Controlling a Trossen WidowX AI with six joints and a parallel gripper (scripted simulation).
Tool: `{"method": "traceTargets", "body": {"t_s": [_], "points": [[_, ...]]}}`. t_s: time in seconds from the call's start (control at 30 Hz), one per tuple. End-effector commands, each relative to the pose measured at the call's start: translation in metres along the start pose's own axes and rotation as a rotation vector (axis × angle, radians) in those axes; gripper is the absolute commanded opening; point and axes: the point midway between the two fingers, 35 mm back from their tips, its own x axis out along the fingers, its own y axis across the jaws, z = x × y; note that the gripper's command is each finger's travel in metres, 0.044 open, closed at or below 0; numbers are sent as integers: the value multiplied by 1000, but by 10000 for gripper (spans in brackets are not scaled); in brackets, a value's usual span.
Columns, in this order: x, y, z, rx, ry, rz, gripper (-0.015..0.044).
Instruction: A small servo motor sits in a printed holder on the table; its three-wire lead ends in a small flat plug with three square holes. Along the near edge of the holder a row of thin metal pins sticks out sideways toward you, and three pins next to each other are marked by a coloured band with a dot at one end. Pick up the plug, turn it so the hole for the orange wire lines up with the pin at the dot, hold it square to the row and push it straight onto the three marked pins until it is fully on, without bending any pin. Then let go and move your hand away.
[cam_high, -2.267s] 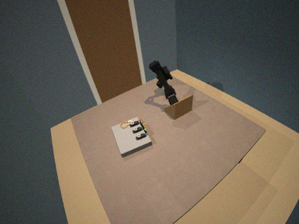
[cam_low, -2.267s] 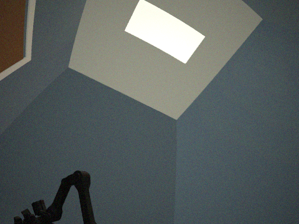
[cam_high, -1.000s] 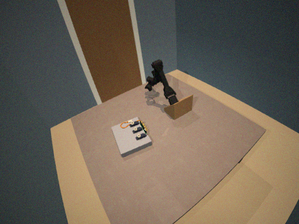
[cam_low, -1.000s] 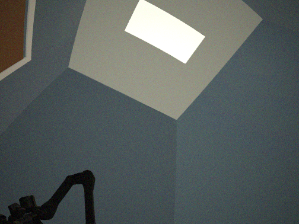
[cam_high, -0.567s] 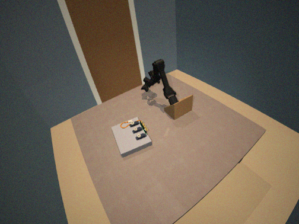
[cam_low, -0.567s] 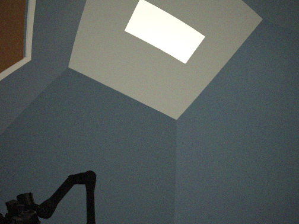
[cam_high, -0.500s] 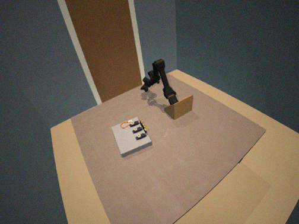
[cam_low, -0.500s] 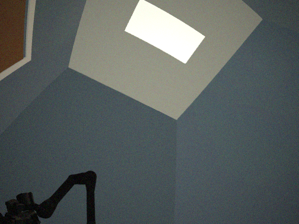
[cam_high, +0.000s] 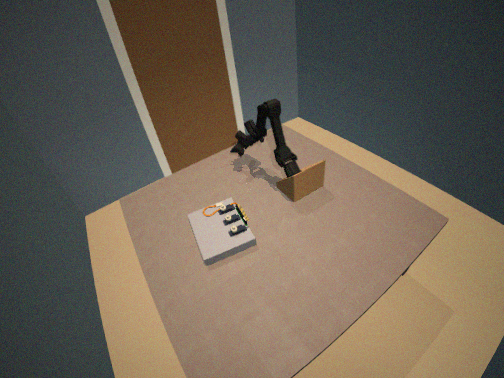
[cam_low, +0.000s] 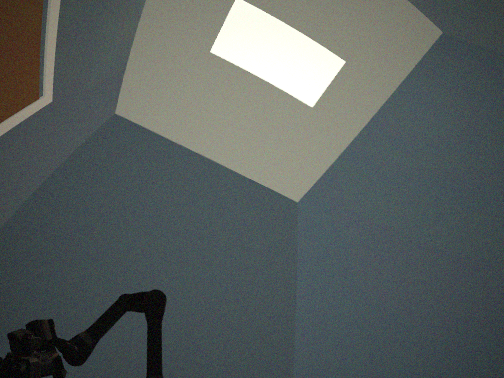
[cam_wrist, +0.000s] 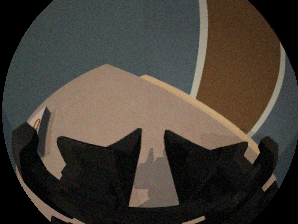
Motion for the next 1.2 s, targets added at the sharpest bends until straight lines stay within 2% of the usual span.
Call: {"method": "traceTargets", "body": {"t_s": [0.0, 1.17], "points": [[4, 9, 7, 11, -13, 14, 115], [32, 100, 64, 123, -106, 195, 115]]}}
